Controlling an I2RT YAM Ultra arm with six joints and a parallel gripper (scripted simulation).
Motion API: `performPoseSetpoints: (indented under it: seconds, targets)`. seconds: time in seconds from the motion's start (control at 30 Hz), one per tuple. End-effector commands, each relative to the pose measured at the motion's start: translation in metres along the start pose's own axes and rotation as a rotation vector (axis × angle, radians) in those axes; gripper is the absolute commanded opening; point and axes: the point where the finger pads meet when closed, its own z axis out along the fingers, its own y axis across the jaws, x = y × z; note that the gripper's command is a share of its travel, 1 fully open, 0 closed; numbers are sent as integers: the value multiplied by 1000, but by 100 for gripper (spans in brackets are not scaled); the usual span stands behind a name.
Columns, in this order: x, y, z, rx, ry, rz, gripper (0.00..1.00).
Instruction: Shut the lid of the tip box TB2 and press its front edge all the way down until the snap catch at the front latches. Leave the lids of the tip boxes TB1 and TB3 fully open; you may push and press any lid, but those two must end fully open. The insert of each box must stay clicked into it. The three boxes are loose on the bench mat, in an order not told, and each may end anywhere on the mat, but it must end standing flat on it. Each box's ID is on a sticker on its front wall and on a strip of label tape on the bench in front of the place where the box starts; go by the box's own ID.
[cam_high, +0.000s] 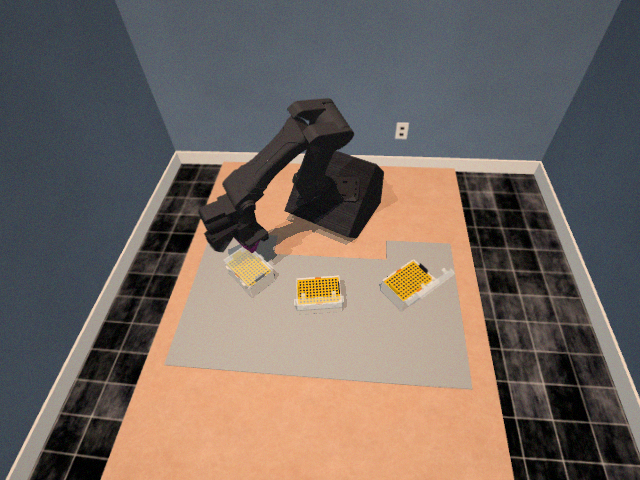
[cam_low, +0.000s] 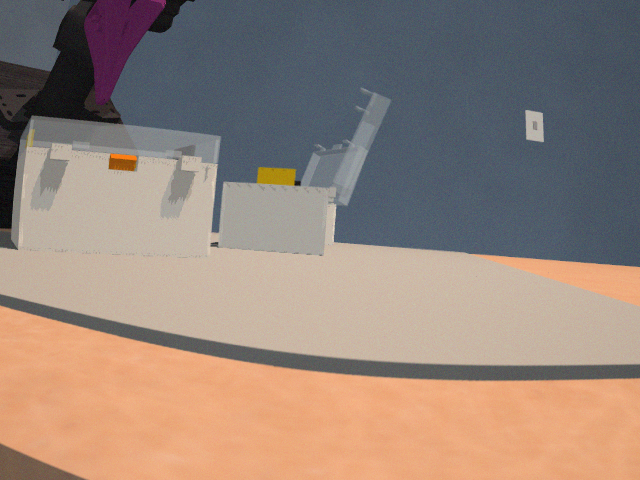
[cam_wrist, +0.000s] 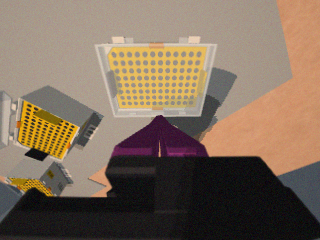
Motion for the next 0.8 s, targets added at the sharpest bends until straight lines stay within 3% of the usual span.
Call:
performPoseSetpoints:
  seconds: [0.0,0.4,0.77]
  targets:
    - [1,3,-8,-8,4,-7,0]
    - [1,2,-24,-8,4,-7,0]
    - [1,2,-25,-8,4,-7,0]
